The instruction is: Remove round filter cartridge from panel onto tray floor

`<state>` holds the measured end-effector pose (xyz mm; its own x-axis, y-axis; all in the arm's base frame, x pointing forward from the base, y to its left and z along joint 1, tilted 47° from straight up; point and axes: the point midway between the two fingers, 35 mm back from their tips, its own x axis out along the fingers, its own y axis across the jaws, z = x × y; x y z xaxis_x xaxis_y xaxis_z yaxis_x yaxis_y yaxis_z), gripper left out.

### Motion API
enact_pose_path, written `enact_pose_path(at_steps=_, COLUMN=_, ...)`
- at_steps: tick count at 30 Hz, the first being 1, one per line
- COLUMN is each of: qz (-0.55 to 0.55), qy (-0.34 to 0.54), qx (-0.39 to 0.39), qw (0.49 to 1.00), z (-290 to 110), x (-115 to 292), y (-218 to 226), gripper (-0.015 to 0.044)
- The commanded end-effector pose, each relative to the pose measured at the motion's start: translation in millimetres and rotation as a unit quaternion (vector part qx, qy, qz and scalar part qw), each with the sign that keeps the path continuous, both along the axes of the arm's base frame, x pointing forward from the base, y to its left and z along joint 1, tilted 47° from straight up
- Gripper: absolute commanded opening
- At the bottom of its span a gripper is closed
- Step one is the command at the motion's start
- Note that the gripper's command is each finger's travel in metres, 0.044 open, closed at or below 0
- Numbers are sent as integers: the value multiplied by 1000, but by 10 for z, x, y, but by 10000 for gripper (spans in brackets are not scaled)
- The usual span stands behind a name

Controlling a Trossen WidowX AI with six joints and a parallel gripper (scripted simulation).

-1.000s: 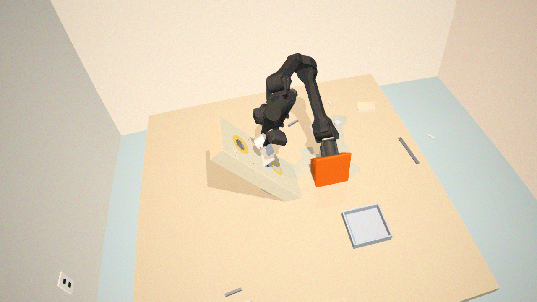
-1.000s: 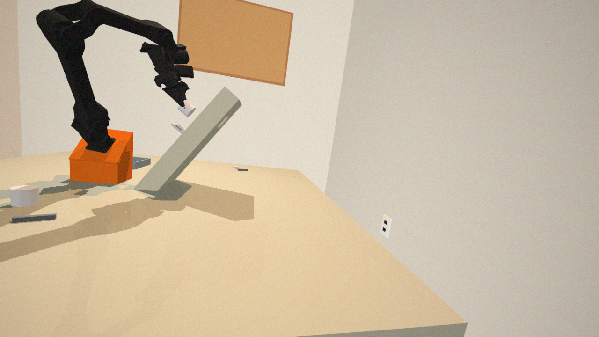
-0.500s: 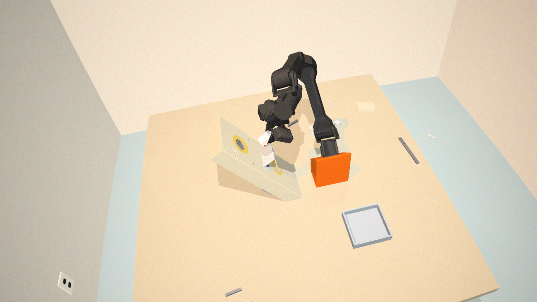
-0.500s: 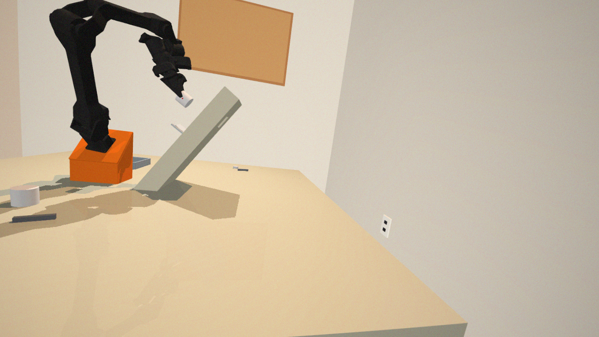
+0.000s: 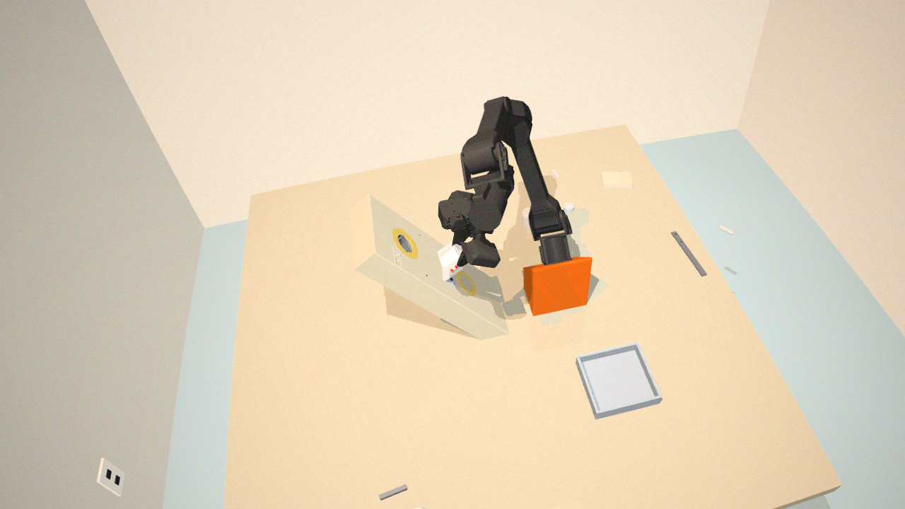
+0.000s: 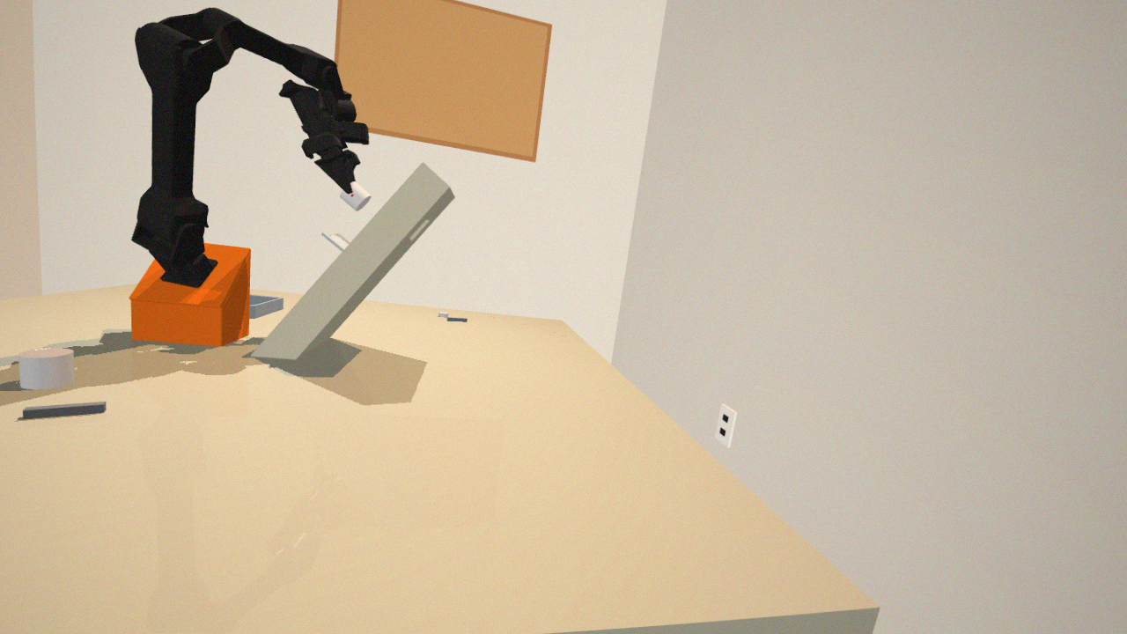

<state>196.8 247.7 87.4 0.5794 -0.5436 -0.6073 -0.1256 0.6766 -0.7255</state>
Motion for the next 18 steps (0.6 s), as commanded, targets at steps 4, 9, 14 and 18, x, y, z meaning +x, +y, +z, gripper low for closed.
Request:
enact_pose_path(at_steps=4, qz=66, qy=93, qx=-14, qw=993, z=-343, x=-248, y=149, gripper=0)
enact_pose_path(at_steps=9, qz=130, qy=170, qx=-24, qw=976, z=-635, x=-477, y=270, gripper=0)
enact_pose_path(at_steps=14, qz=201, qy=243, qx=-32, qw=948, z=-911, x=-720, y=383, gripper=0)
enact_pose_path(at_steps=18, qz=262, qy=296, qx=-37, qw=918, z=-1119, x=-924, y=464, gripper=0)
